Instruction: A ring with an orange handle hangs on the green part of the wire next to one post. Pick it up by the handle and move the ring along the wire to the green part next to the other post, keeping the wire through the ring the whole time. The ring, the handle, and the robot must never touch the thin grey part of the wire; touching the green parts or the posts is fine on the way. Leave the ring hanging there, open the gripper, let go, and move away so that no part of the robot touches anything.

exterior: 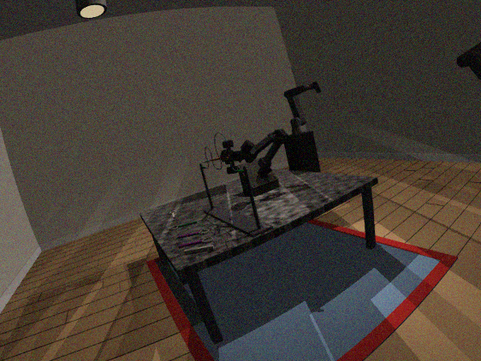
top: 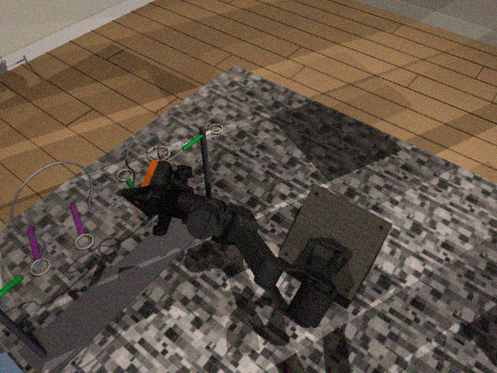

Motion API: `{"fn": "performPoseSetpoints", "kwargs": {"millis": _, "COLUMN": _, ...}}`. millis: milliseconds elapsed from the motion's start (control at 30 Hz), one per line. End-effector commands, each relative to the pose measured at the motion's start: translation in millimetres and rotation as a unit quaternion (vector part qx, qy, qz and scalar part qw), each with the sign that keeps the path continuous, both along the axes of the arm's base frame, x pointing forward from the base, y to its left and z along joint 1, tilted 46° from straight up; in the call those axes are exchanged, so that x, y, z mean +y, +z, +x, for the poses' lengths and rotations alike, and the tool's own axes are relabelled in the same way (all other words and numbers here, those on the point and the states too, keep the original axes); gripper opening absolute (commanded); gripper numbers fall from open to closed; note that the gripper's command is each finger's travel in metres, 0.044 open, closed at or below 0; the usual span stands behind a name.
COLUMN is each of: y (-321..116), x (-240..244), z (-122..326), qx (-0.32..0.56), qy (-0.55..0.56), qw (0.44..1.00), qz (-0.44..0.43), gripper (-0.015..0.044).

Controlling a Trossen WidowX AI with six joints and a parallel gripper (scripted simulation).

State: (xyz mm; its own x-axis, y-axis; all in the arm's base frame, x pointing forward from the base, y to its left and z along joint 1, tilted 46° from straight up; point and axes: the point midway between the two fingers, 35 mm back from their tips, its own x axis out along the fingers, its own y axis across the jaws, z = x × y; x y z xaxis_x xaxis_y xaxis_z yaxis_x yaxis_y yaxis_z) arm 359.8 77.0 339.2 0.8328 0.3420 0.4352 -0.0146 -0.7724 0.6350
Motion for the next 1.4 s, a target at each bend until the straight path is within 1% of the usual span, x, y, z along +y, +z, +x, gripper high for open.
{"fn": "performPoseSetpoints", "kwargs": {"millis": 0, "y": -10, "x": 9, "z": -1, "qx": -0.003, "qy": 0.003, "qw": 0.999, "qz": -0.038, "gripper": -0.0150}}
{"fn": "performPoseSetpoints", "kwargs": {"millis": 433, "y": -51, "x": 36, "z": -5, "qx": -0.023, "qy": 0.005, "qw": 0.981, "qz": -0.193, "gripper": -0.0150}}
{"fn": "performPoseSetpoints", "kwargs": {"millis": 600, "y": -65, "x": 45, "z": 0, "qx": -0.015, "qy": -0.019, "qw": 0.970, "qz": -0.243, "gripper": -0.0150}}
{"fn": "performPoseSetpoints", "kwargs": {"millis": 967, "y": -107, "x": 55, "z": 2, "qx": -0.027, "qy": -0.033, "qw": 0.926, "qz": -0.374, "gripper": -0.0150}}
{"fn": "performPoseSetpoints", "kwargs": {"millis": 1367, "y": -154, "x": 51, "z": 2, "qx": -0.049, "qy": -0.035, "qw": 0.861, "qz": -0.504, "gripper": -0.0150}}
